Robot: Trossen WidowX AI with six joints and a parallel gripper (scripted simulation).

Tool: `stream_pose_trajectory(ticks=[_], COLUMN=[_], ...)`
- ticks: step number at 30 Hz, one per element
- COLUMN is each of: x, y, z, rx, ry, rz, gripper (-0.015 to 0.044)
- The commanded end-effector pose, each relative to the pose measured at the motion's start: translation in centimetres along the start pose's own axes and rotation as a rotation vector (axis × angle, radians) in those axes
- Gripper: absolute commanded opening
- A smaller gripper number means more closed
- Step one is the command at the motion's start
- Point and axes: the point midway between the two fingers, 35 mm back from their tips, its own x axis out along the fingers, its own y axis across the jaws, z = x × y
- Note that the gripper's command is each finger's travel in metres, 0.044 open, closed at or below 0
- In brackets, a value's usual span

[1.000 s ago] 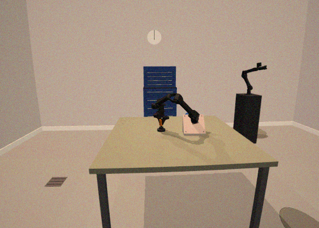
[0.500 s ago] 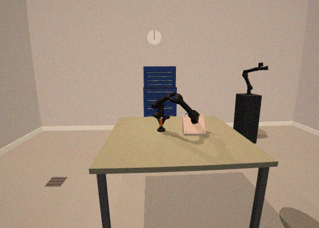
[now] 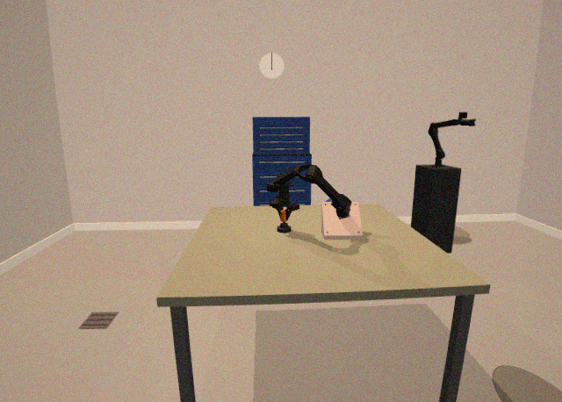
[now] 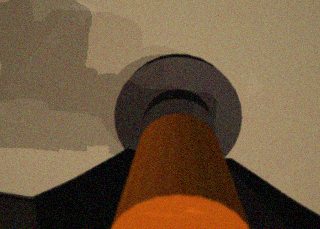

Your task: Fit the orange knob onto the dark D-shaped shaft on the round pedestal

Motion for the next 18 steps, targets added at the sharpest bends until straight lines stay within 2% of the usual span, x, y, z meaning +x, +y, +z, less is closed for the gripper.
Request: stream_pose_trajectory(ticks=[1, 9, 18], x=[0.04, -0.46, -0.3], y=[0.02, -0.06, -0.24], z=[0.07, 0.1, 0.06], rx=[-0.007, -0.016, -0.216], ry=[-0.004, -0.004, -0.004], rz=[0.0, 0.0, -0.001], gripper=[0.0, 0.0, 0.0])
